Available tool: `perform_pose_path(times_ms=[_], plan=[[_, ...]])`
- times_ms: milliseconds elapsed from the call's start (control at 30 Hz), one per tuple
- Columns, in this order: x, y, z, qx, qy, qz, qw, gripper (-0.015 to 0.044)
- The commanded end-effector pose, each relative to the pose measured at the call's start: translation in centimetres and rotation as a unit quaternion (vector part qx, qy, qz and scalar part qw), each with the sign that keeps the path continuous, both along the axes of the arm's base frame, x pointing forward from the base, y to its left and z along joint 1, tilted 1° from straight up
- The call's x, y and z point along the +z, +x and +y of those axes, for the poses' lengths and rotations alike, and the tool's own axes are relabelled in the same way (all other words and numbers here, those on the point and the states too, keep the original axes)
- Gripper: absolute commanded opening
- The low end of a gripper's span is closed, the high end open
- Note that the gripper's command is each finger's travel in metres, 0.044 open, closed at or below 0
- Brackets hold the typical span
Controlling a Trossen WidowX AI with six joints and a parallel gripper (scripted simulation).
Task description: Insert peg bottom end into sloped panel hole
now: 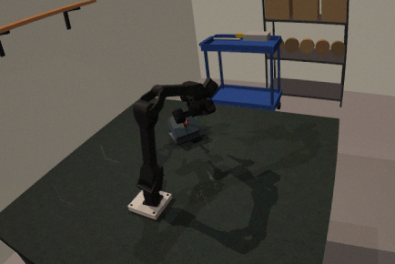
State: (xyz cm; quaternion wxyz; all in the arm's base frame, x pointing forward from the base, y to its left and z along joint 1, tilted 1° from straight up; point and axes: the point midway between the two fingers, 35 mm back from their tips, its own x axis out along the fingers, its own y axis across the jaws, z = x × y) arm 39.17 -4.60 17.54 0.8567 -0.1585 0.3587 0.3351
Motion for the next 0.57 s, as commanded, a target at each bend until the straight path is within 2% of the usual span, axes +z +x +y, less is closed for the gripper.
perform_pose_path(times_ms=[0, 533], plan=[[0.74, -0.44, -0.40, 0.002, -0.001, -0.007, 1.000, 0.0440], [1.51, -1.16, -1.04, 0.002, -0.002, -0.007, 1.000, 0.0440]])
